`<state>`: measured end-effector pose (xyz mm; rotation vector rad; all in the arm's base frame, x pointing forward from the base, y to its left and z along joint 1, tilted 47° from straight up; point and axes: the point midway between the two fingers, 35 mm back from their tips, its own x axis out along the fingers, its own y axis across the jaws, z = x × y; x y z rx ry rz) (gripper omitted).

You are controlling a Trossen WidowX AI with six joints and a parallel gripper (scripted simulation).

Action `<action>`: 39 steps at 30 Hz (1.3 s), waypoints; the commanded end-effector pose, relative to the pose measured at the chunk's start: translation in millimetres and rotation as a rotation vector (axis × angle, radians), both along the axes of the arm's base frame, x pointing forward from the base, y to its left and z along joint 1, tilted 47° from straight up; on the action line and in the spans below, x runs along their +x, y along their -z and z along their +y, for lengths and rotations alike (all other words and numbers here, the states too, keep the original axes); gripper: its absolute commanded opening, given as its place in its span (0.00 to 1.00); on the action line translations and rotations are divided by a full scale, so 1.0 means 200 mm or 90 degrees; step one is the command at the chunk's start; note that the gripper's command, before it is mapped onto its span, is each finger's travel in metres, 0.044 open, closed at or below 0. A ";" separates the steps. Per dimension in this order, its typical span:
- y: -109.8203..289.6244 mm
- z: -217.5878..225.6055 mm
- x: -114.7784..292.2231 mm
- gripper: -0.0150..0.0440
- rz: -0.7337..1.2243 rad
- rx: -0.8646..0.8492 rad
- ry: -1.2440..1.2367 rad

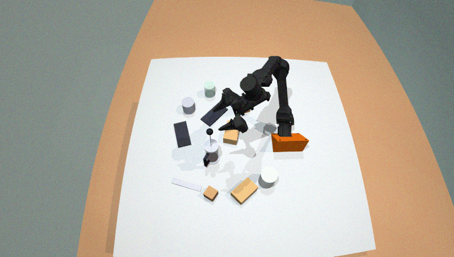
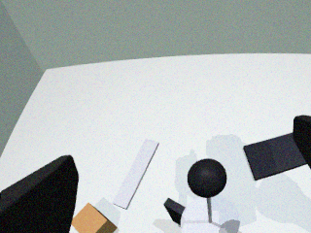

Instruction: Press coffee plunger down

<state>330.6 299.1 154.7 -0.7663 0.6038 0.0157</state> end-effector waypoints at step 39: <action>0.29 -0.32 0.17 1.00 -0.002 -0.047 -0.014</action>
